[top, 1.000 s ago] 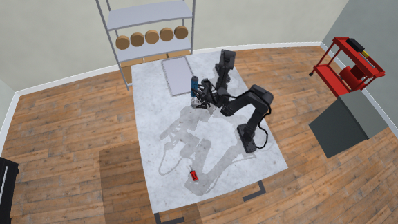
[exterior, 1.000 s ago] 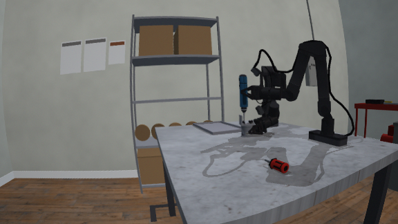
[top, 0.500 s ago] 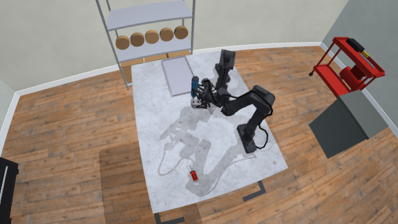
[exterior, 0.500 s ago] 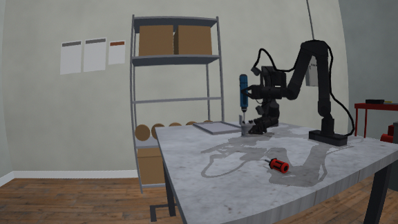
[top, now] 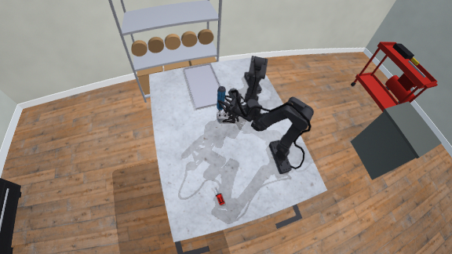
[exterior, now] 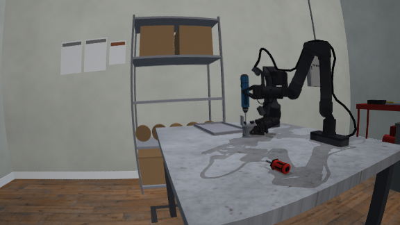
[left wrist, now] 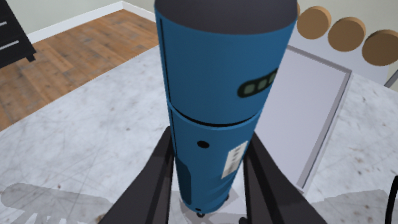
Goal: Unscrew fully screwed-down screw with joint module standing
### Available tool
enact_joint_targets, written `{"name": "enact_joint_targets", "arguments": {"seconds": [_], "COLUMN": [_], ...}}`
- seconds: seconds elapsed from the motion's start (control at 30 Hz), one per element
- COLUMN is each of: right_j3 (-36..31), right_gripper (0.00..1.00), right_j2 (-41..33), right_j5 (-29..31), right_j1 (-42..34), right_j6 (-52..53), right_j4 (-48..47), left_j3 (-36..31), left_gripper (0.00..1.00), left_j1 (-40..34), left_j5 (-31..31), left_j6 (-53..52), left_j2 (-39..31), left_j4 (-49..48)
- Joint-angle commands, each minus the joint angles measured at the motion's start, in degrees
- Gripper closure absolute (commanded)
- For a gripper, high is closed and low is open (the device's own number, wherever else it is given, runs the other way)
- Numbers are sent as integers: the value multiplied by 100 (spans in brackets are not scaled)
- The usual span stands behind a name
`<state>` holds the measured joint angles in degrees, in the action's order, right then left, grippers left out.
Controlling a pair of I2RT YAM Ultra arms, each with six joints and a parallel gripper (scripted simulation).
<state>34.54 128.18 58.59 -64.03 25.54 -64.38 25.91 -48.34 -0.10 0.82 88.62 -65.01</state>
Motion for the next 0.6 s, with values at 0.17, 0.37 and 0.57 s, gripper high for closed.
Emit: {"name": "enact_joint_targets", "arguments": {"seconds": [0.17,0.37,0.57], "right_j3": [15,15,15], "right_gripper": [41,41,41], "right_j2": [-34,-34,-34], "right_j5": [4,4,4], "right_j1": [5,5,5], "right_j6": [6,6,6], "right_j4": [-11,-11,-11], "left_j3": [248,274,300], "left_gripper": [58,58,58], "left_j1": [10,8,6], "left_j5": [8,6,4], "left_j6": [7,6,5], "left_j2": [-261,-280,-298], "left_j4": [-170,-158,-148]}}
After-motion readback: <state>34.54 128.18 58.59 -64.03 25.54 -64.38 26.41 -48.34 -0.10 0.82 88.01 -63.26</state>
